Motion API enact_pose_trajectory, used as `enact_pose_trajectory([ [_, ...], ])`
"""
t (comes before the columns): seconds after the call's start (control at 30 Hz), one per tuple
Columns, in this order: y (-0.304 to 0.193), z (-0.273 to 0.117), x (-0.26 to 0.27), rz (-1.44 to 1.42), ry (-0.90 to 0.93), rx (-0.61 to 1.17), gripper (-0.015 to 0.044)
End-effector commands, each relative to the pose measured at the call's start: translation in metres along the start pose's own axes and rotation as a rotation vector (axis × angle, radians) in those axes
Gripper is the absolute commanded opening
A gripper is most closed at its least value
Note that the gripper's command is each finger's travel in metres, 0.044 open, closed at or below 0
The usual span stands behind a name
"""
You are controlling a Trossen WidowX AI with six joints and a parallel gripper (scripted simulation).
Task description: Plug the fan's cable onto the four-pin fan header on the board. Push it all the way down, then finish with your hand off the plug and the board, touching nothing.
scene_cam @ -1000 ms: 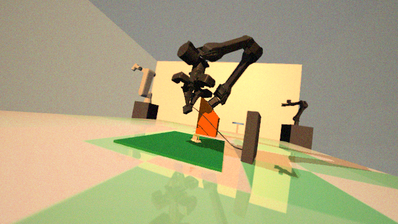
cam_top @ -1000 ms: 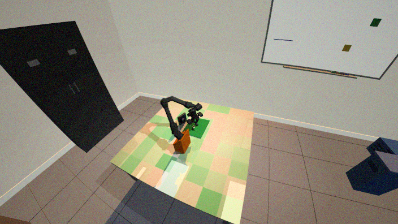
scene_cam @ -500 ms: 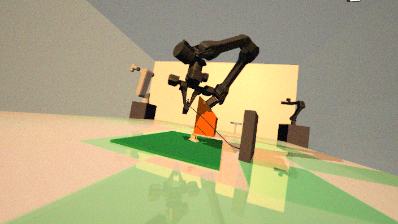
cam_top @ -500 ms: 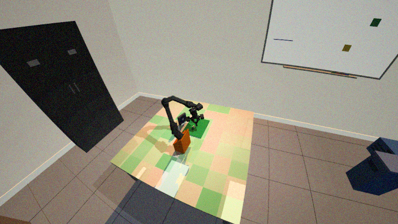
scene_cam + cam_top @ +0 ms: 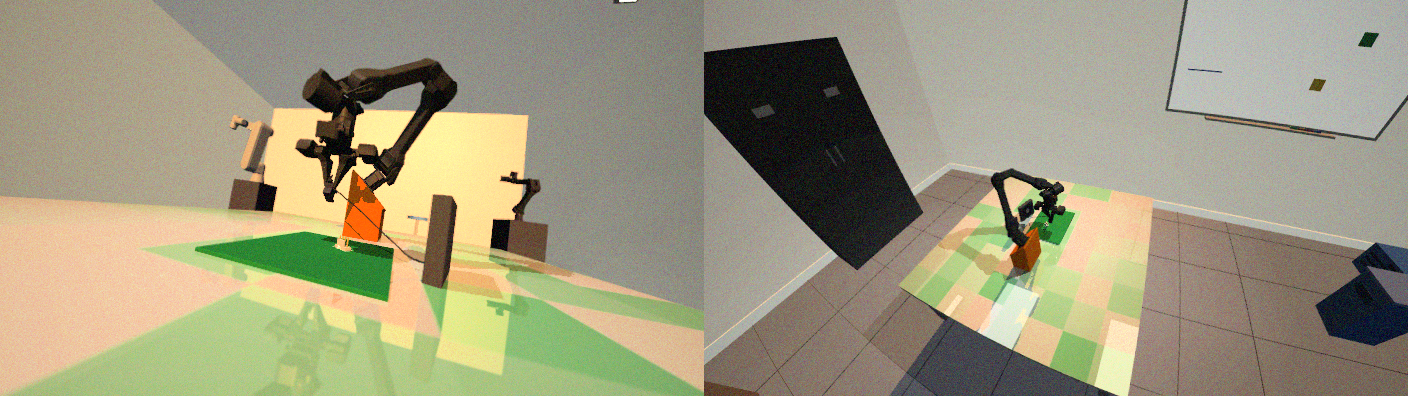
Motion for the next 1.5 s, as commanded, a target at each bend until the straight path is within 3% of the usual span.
enact_pose_trajectory([
  [0.0, 0.001, 0.0, -0.002, 0.125, -0.002, 0.013, 0.0],
  [0.63, 0.005, 0.0, -0.004, 0.76, -0.001, 0.057, 0.0],
  [1.47, -0.005, 0.028, -0.006, 0.745, -0.202, 0.053, 0.0],
])
Point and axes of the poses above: the point midway between the two fingers, 35 mm back from their tips, its own z axis out along the fingers, its own x axis across the jaws, y = z × x, the point moved 4 cm from there along -z, back along the fingers, and after that the axes turned 4 degrees about -z, right-handed, at the moved point
